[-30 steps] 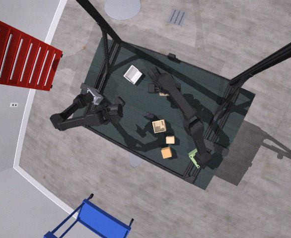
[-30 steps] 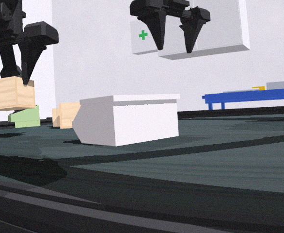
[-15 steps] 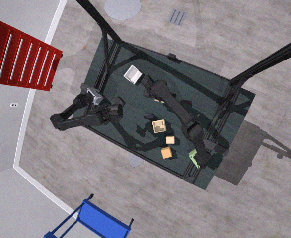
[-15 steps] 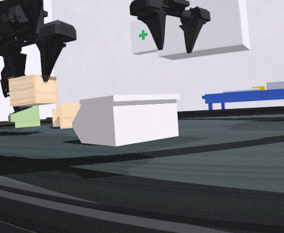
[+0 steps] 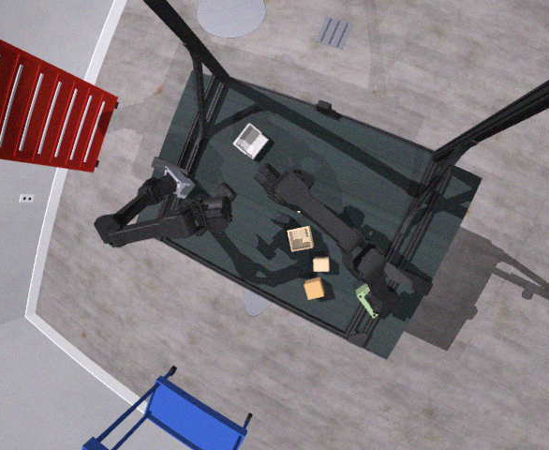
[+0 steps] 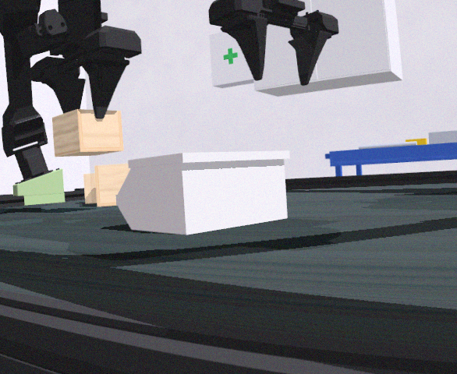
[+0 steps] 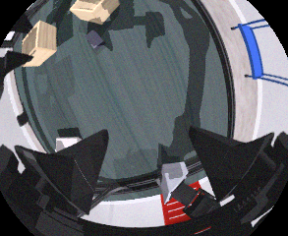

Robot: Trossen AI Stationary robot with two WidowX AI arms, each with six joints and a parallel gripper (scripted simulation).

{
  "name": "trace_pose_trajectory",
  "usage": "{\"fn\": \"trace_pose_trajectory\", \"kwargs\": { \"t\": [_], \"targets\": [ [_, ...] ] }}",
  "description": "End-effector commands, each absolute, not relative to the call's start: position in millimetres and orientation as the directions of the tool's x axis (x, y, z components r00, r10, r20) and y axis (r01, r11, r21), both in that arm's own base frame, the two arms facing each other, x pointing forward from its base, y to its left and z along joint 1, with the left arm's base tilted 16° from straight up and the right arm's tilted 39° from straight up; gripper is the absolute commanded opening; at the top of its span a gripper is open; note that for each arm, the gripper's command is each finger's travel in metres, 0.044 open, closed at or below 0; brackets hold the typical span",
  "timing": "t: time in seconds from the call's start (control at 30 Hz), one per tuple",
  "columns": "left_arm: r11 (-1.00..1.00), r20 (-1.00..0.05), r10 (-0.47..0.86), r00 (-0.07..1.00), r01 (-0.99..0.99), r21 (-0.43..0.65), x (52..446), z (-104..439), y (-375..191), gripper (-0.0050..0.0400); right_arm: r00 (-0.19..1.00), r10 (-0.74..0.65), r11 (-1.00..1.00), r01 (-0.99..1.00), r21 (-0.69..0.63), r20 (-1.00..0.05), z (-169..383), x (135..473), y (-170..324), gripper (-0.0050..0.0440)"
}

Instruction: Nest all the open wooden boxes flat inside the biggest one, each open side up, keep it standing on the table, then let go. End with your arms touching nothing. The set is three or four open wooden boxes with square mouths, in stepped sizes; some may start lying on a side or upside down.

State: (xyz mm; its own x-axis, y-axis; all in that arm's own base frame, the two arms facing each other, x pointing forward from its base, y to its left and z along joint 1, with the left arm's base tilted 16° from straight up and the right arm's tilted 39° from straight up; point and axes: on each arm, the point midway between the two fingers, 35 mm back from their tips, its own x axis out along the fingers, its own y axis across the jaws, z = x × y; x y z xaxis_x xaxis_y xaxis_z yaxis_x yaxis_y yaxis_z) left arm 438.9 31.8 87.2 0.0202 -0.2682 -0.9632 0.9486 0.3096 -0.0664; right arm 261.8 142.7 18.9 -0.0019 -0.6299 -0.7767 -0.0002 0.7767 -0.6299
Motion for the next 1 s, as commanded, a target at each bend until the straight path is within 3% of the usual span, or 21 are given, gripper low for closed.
{"fn": "trace_pose_trajectory", "kwargs": {
  "t": [0.0, 0.97],
  "targets": [
    [0.203, -0.964, -0.264, 0.027, 0.979, -0.028, 423.7, 92.8, 49.9, 0.0, 0.0, -0.631, 0.776, 0.0, -0.631, -0.776, 19.1, 262.0, 142.7, 0.04],
    [-0.378, -0.961, -0.277, 0.001, 0.919, 0.11, 332.6, 86.1, 117.5, 0.0, 0.0, -0.631, 0.776, 0.0, -0.631, -0.776, 19.1, 262.0, 142.7, 0.04]
  ]
}}
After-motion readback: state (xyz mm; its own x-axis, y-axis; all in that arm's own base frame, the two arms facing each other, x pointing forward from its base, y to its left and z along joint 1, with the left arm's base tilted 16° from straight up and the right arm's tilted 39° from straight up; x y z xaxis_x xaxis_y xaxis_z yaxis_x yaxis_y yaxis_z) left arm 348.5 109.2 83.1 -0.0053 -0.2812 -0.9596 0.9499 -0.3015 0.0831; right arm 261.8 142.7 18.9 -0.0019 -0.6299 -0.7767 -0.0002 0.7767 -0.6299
